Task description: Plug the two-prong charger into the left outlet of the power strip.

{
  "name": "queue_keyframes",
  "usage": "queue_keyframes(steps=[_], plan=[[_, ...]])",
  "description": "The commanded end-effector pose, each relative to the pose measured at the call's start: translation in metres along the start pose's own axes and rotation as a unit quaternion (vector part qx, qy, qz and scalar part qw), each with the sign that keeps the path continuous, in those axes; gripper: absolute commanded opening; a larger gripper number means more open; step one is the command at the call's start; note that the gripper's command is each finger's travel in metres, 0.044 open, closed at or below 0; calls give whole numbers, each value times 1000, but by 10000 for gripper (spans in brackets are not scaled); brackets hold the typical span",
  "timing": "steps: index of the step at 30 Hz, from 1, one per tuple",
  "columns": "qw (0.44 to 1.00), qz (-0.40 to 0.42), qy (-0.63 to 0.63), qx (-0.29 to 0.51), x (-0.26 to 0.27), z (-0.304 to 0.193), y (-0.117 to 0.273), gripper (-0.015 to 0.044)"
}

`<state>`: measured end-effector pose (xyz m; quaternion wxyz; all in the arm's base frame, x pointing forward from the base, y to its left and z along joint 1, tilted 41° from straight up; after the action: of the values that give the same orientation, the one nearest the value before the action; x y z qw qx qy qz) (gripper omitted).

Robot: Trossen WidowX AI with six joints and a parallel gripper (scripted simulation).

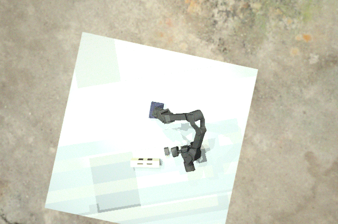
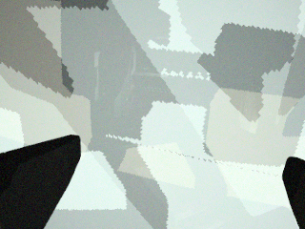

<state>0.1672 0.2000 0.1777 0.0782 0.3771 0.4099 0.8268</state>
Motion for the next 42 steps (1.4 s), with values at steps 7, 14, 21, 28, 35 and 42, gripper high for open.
queue_keyframes(steps=[7,14,21,28,35,42], plan=[[1000,-17,-10,11,-36,3,10,440],[999,-22,-19,17,-59,1,19,440],[999,-24,-29,22,-82,-2,28,440],[999,-22,-38,25,-104,-8,38,440],[998,-17,-47,27,-126,-15,49,440],[998,-16,-48,27,-131,-17,48,440]])
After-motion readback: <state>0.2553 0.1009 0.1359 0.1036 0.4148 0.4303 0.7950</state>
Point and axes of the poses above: the point midway between the two fingers, 35 mm back from their tips, its own y axis back along the fingers, its own x axis across the jaws, z = x × y, the point moved 3 cm from there along y, back along the fingers, and after that the axes turned 9 degrees about y, right-handed, at the moved point
